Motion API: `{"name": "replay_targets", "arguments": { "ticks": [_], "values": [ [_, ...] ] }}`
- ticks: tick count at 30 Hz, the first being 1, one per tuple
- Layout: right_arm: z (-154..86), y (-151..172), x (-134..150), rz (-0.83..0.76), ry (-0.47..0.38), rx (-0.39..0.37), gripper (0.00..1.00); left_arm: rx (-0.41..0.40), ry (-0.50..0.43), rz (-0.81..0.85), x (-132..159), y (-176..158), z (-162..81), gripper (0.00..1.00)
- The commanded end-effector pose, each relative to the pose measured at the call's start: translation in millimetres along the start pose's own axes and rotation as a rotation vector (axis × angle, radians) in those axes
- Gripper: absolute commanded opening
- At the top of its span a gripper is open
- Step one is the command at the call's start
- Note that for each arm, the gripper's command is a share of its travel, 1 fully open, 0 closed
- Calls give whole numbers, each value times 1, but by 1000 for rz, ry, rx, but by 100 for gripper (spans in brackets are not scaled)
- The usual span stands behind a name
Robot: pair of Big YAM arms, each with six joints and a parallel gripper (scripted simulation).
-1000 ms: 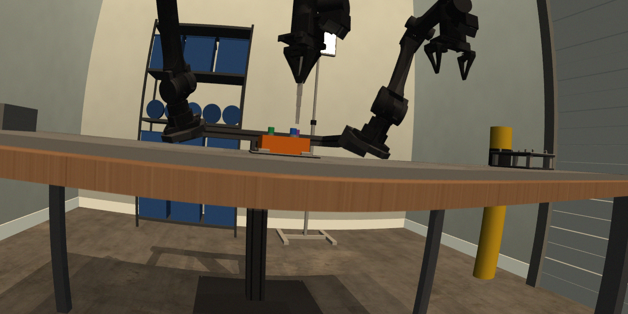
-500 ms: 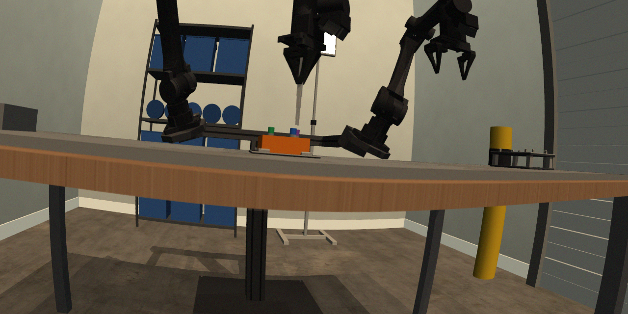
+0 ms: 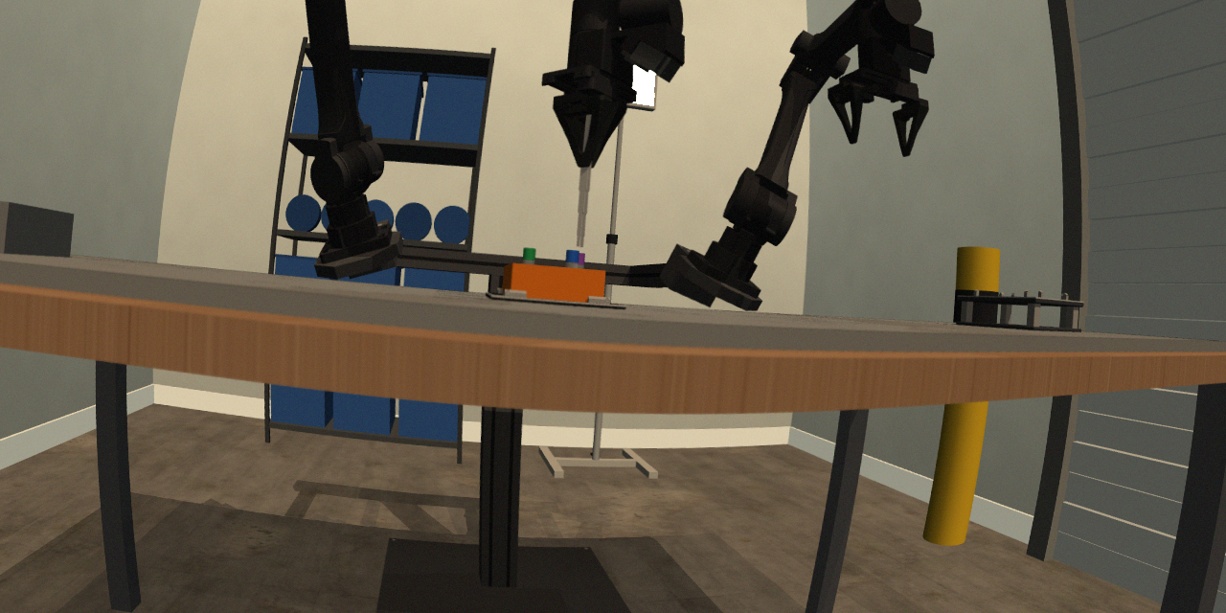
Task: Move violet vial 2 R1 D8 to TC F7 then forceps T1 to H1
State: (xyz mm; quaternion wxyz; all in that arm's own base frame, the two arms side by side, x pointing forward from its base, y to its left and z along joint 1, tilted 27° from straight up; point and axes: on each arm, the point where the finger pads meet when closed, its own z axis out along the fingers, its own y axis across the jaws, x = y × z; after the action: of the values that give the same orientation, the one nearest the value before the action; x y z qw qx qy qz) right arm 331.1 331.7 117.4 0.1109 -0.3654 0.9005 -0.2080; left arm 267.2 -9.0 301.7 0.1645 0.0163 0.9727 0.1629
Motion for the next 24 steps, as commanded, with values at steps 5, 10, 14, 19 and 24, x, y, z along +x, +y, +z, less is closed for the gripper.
{"name": "replay_targets", "arguments": {
  "ticks": [5,10,14,19,24],
  "values": [
    [12,-1,-1,-4,14,6,7,5,-29,-17,-9,2,-10,100],
    [13,-1,-1,-4,13,6,7,5,-29,-17,-9,2,-10,100],
    [14,-2,-1,-4,16,6,7,5,-29,-17,-9,2,-10,100],
    [13,0,-1,-9,15,6,7,5,-29,-17,-9,2,-10,100],
    [14,0,0,-8,15,6,7,5,-29,-17,-9,2,-10,100]
  ]
}}
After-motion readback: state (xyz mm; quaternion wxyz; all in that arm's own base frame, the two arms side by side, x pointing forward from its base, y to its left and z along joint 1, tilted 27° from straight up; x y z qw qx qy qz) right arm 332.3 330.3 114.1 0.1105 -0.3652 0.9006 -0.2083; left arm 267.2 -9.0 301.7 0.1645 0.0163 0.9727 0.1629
